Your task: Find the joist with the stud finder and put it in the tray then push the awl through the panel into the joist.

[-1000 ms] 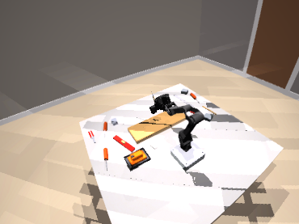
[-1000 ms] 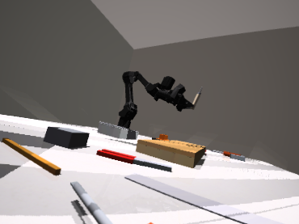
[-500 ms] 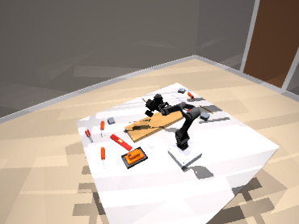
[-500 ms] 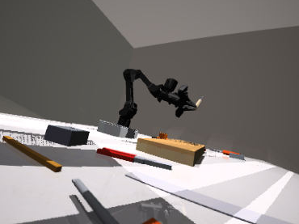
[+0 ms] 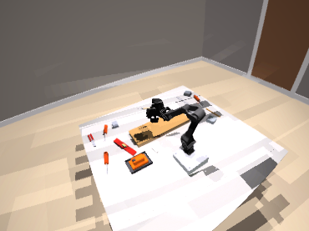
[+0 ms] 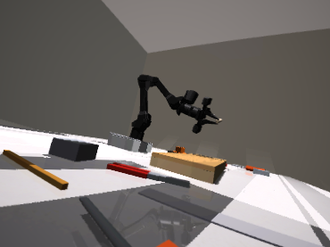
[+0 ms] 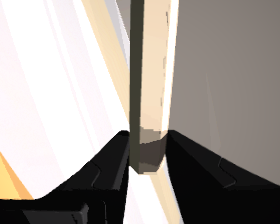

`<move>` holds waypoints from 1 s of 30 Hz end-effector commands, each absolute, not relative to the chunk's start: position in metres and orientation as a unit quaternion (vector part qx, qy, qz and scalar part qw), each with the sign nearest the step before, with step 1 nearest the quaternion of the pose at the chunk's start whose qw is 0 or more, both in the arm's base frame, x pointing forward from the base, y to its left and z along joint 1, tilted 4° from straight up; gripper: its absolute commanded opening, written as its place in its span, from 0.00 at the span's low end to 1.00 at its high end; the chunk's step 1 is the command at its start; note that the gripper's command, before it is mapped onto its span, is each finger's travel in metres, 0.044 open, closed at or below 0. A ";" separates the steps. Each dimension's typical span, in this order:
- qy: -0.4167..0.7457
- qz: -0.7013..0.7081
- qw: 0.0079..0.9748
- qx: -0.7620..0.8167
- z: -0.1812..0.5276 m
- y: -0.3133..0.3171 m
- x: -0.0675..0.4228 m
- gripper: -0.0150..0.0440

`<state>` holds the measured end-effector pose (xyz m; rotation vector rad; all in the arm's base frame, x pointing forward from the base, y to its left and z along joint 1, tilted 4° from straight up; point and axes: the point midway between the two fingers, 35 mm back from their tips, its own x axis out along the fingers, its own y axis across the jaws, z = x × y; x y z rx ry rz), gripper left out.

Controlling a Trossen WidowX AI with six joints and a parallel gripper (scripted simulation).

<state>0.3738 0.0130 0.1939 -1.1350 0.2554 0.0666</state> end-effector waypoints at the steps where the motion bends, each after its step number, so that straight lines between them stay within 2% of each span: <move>1: 0.115 0.036 0.798 -0.591 0.196 0.021 0.376 0.25; 15: 0.099 0.058 0.621 -0.775 0.194 0.052 0.379 0.25; 30: 0.077 0.073 0.388 -0.916 0.192 0.085 0.378 0.25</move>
